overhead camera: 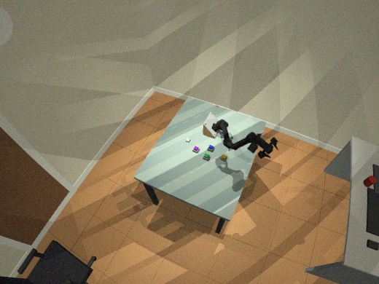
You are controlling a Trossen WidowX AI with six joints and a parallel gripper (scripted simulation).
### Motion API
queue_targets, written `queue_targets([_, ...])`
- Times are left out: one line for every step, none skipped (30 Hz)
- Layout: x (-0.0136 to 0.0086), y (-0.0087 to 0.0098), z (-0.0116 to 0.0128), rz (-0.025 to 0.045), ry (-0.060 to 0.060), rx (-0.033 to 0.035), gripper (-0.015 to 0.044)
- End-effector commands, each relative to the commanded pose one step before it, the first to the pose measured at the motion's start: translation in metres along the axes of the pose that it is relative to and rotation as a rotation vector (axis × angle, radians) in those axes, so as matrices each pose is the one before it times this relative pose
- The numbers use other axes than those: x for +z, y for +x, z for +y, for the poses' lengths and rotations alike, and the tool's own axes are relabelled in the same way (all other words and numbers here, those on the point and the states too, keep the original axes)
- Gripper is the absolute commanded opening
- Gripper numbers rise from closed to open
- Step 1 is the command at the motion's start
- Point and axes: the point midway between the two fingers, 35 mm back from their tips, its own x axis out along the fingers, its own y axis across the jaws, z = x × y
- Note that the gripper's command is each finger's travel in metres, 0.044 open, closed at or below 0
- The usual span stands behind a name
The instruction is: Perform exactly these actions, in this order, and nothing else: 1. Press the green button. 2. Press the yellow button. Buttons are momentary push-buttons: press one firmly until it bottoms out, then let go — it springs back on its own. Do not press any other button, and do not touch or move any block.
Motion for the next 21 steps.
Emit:
queue_targets([-0.00152,0.0012,0.00286,-0.00152,0.002,0.0087,0.04])
queue_targets([-0.00467,0.00338,0.00864,-0.00427,0.0065,0.02672,0.04])
queue_targets([-0.0096,0.00628,0.02025,-0.00136,-0.015,0.05599,0.04])
queue_targets([-0.01239,0.00735,0.02954,0.0055,-0.0496,0.07629,0.04])
queue_targets([-0.00798,0.00484,0.02094,0.003,-0.0322,0.05567,0.04])
queue_targets([-0.00456,0.00289,0.01284,0.00146,-0.0185,0.03474,0.04])
queue_targets([-0.00516,0.00317,0.01512,0.00135,-0.0207,0.04145,0.04])
queue_targets([-0.00552,0.00329,0.017,0.00104,-0.0219,0.04728,0.04])
queue_targets([-0.00575,0.00333,0.01882,0.00056,-0.0226,0.05306,0.04])
queue_targets([-0.00579,0.00327,0.02033,-0.0001,-0.0226,0.05812,0.04])
queue_targets([-0.00568,0.00316,0.02162,-0.00091,-0.0221,0.06262,0.04])
queue_targets([-0.00544,0.00301,0.02273,-0.00184,-0.0212,0.06667,0.04])
queue_targets([-0.00502,0.00281,0.02333,-0.00285,-0.0197,0.06919,0.04])
queue_targets([-0.0045,0.00261,0.02361,-0.00386,-0.018,0.07077,0.04])
queue_targets([-0.00399,0.00244,0.02398,-0.00492,-0.0164,0.07254,0.04])
queue_targets([-0.00339,0.00227,0.02389,-0.0059,-0.0145,0.07286,0.04])
queue_targets([-0.00285,0.00215,0.02404,-0.00692,-0.013,0.07388,0.04])
queue_targets([-0.00229,0.00205,0.02408,-0.00791,-0.0115,0.07447,0.04])
queue_targets([-0.00172,0.00197,0.02385,-0.00879,-0.01,0.0742,0.04])
queue_targets([-0.00119,0.00191,0.02363,-0.00962,-0.0086,0.07391,0.04])
queue_targets([-0.00068,0.00189,0.02368,-0.01051,-0.0075,0.0744,0.04])
